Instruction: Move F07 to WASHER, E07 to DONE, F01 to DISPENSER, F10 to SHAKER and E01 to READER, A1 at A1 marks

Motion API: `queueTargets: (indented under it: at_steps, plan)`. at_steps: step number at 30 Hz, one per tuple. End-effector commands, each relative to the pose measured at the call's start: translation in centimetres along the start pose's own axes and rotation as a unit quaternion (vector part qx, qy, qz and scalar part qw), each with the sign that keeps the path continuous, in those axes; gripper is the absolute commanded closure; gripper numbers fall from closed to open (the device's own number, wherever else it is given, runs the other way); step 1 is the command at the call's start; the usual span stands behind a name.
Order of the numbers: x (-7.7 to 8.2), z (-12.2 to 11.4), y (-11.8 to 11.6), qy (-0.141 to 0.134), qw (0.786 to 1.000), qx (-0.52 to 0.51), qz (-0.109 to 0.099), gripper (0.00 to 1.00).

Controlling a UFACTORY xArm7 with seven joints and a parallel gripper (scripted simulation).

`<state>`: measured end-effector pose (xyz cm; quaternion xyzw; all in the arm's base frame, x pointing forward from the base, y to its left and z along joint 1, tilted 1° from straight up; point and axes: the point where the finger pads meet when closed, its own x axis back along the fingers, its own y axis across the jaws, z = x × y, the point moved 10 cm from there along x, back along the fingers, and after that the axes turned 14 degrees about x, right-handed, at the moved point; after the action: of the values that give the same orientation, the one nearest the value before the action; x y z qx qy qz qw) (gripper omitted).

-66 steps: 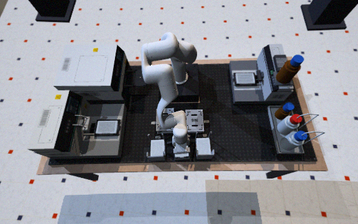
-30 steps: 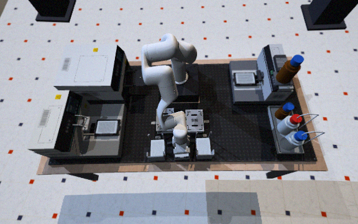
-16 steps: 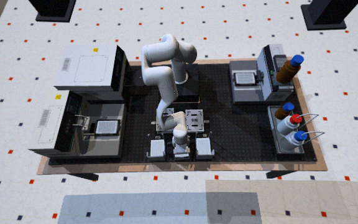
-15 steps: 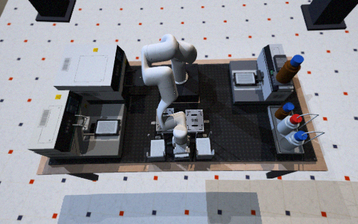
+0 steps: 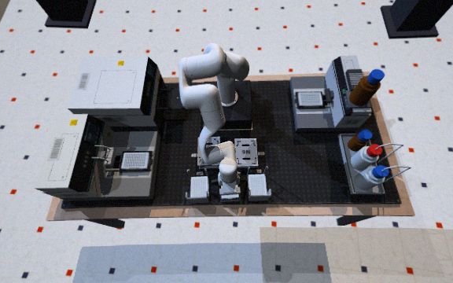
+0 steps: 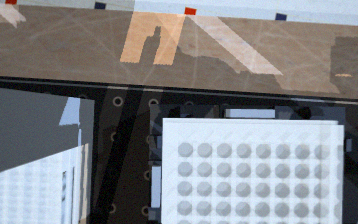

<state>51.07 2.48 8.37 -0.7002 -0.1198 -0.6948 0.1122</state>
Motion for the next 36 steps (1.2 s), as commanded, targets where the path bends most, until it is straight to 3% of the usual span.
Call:
queueTargets:
  at_steps: [1,5,6,36]
  plan:
    - [0.21,0.15,0.03,0.003,1.000,0.000,-0.001,0.00]
    - [0.23,0.15,0.03,0.003,1.000,0.000,-0.001,0.00]
    - [0.22,0.15,0.03,0.003,1.000,0.000,-0.001,1.00]
    - [0.24,0.16,0.03,0.003,1.000,0.000,-0.001,1.00]
